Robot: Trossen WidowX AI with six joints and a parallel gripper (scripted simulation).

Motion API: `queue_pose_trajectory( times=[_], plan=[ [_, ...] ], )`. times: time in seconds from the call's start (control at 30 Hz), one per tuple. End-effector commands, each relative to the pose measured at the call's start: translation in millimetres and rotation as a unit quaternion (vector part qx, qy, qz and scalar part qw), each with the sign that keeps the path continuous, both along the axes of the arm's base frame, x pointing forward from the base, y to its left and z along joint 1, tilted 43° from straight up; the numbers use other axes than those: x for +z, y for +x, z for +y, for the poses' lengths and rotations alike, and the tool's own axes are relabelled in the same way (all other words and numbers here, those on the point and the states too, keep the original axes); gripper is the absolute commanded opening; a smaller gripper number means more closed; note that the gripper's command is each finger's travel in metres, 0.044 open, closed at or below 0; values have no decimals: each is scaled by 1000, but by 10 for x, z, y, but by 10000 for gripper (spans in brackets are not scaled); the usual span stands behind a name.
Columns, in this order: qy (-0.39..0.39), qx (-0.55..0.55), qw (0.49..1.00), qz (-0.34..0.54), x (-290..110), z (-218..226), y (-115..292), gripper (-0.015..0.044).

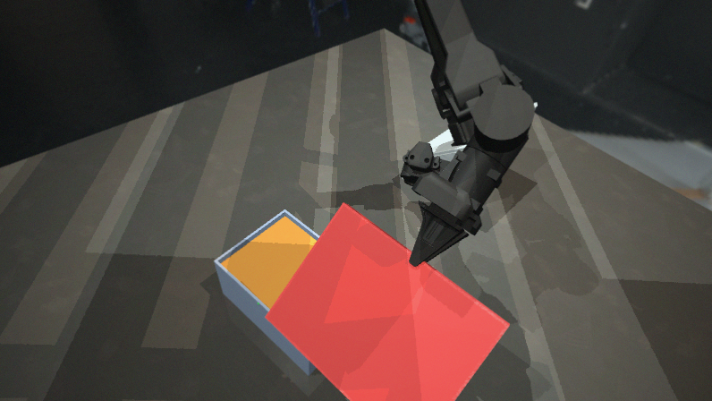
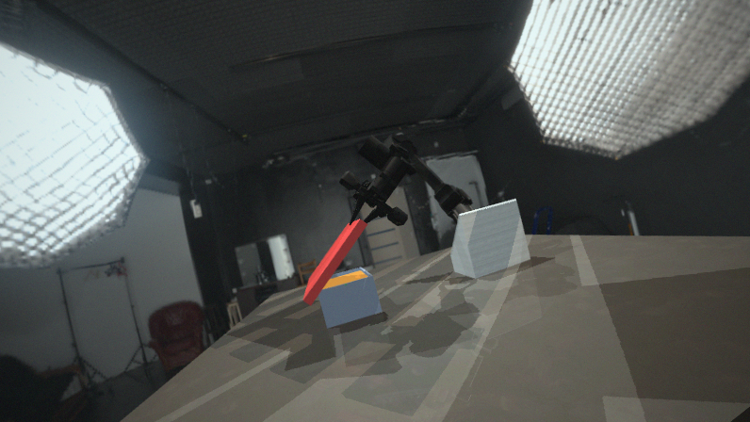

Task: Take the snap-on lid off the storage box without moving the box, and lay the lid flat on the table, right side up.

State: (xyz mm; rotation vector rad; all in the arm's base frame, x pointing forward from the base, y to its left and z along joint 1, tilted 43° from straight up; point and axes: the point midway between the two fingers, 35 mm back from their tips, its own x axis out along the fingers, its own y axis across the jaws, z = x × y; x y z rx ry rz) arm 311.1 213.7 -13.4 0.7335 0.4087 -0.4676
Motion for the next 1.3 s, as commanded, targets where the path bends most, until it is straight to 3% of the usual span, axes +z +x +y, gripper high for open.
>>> queue_pose_trajectory(
  times=[0.0,1.27],
  plan=[
    [1,0,1000,-2,-52,63,-22,0],
    [3,0,1000,-1,-549,589,-263,0]
  ],
)
